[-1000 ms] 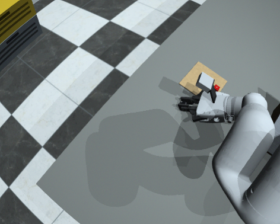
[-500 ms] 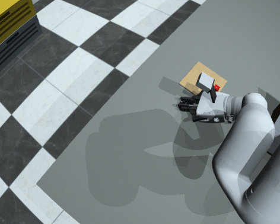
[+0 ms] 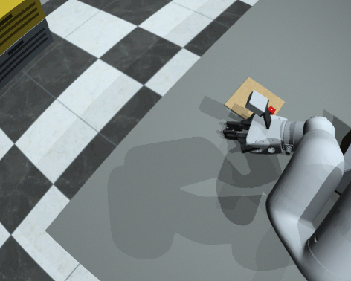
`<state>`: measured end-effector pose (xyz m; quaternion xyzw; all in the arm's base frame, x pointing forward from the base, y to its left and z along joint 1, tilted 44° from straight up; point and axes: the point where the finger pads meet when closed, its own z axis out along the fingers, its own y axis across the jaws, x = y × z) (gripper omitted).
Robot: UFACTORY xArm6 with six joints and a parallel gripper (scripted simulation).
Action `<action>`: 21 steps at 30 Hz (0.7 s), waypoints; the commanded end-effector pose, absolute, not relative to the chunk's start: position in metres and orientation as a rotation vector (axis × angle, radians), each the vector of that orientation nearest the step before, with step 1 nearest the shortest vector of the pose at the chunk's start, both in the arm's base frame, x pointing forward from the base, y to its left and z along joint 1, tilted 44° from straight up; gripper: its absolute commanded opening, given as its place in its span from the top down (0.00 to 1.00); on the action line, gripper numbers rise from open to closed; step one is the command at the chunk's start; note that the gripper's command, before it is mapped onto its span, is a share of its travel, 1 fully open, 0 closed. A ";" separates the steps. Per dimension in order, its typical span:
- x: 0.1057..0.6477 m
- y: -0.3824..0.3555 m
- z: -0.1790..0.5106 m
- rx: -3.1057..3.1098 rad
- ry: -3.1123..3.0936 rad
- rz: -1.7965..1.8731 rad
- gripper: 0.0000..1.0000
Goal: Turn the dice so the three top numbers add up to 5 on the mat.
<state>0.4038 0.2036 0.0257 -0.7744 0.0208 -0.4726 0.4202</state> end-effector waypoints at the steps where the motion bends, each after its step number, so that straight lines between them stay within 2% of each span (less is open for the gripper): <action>1: 0.404 0.203 0.026 -1.940 0.053 -1.187 0.81; 2: 0.404 0.203 0.026 -1.940 0.053 -1.187 0.77; 4: 0.404 0.203 0.026 -1.940 0.053 -1.187 0.77; 5: 0.404 0.203 0.026 -1.940 0.053 -1.187 0.72; 10: 0.404 0.203 0.026 -1.940 0.053 -1.187 0.68; 11: 0.404 0.203 0.026 -1.940 0.053 -1.187 0.64; 21: 0.404 0.203 0.026 -1.940 0.053 -1.187 0.64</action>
